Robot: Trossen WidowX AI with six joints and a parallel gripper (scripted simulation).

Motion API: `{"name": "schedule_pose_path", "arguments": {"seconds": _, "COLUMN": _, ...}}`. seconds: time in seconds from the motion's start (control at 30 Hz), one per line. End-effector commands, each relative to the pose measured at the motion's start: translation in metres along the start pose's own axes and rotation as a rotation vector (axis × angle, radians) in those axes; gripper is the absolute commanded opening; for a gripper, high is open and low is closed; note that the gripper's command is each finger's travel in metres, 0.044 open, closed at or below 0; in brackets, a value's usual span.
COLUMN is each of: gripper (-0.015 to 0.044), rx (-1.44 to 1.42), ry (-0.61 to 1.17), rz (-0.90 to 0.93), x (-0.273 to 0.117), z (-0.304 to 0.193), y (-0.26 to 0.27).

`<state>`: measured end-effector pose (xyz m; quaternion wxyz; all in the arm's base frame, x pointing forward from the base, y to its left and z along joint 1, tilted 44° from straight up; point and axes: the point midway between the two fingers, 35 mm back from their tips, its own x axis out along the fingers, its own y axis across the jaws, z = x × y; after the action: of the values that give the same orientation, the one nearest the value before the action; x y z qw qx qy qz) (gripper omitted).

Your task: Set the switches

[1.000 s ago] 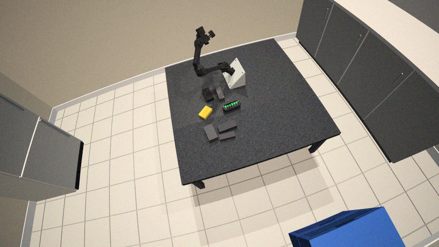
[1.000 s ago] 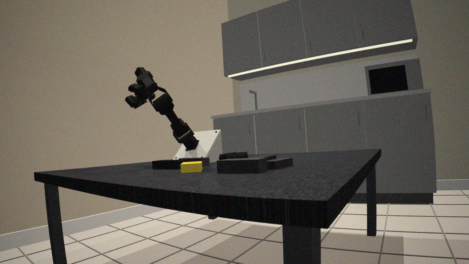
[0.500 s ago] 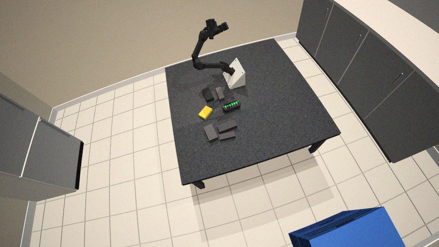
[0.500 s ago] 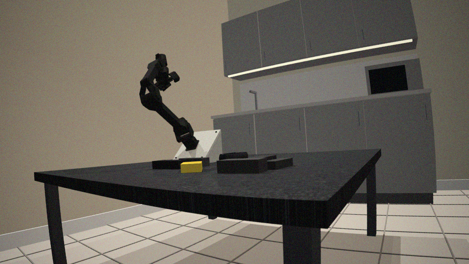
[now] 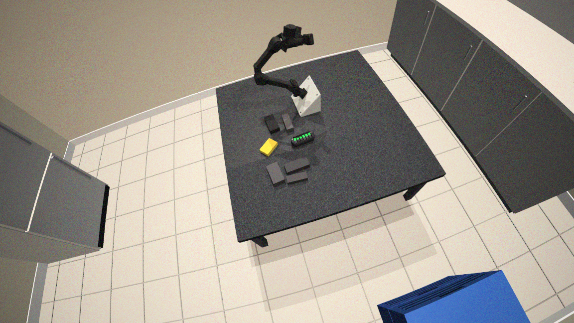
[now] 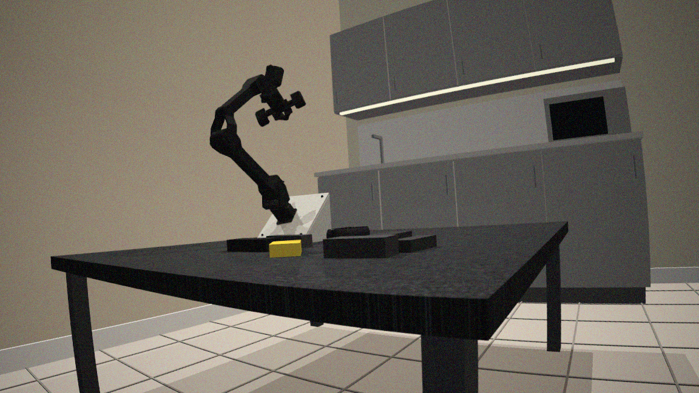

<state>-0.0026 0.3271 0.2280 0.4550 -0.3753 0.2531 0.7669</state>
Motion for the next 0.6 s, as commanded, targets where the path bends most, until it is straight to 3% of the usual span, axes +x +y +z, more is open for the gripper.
{"name": "schedule_pose_path", "arguments": {"seconds": 0.0, "gripper": 0.0, "rx": 0.065, "ry": 0.046, "rz": -0.085, "x": -0.007, "z": -0.014, "y": -0.038}}
{"name": "schedule_pose_path", "arguments": {"seconds": 0.57, "gripper": 0.0, "rx": 0.417, "ry": 0.349, "rz": -0.377, "x": -0.068, "z": -0.149, "y": -0.182}}
